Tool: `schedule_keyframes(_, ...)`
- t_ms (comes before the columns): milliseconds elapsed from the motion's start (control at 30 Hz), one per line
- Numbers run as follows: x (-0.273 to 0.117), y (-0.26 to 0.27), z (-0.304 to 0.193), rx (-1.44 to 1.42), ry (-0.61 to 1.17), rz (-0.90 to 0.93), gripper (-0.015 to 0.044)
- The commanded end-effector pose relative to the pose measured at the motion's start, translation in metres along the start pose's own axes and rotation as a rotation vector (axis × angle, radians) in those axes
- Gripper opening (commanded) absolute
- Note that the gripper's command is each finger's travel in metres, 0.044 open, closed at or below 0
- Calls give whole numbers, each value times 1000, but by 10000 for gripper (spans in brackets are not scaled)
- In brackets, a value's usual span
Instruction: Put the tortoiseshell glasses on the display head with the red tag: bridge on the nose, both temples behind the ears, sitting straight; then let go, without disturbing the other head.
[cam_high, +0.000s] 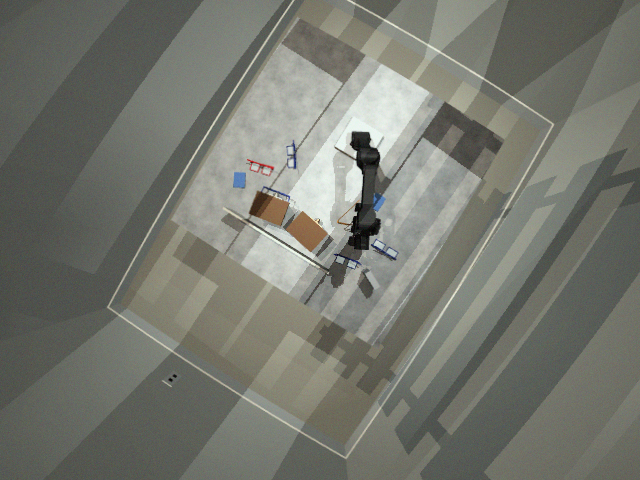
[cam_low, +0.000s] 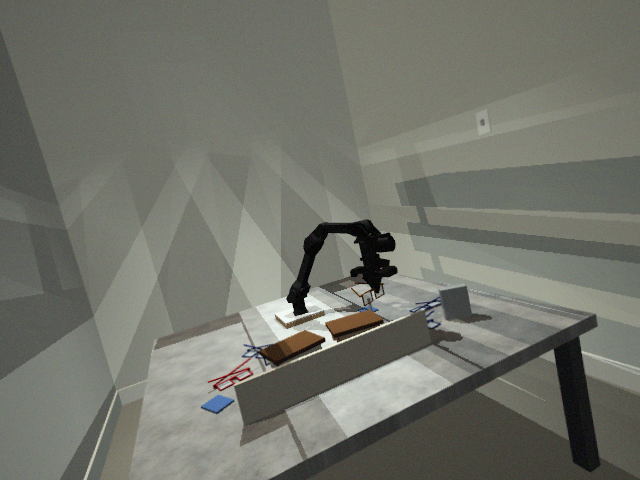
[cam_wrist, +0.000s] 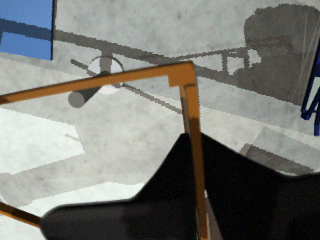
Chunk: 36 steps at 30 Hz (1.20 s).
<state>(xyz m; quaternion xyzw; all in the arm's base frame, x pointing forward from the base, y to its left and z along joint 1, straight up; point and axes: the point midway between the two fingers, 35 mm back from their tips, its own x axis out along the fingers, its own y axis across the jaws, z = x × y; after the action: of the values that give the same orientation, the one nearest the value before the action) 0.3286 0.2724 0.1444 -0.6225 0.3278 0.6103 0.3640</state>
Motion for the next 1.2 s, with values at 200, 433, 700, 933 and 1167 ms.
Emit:
schedule_keyframes(200,-1,20,41,-235,-4,6,0)
schedule_keyframes(433,-1,46,82,-494,-10,7,0)
schedule_keyframes(700,8,49,86,-518,-10,7,0)
schedule_keyframes(933,36,48,86,-518,-10,7,0)
schedule_keyframes(1167,59,50,86,-518,-10,7,0)
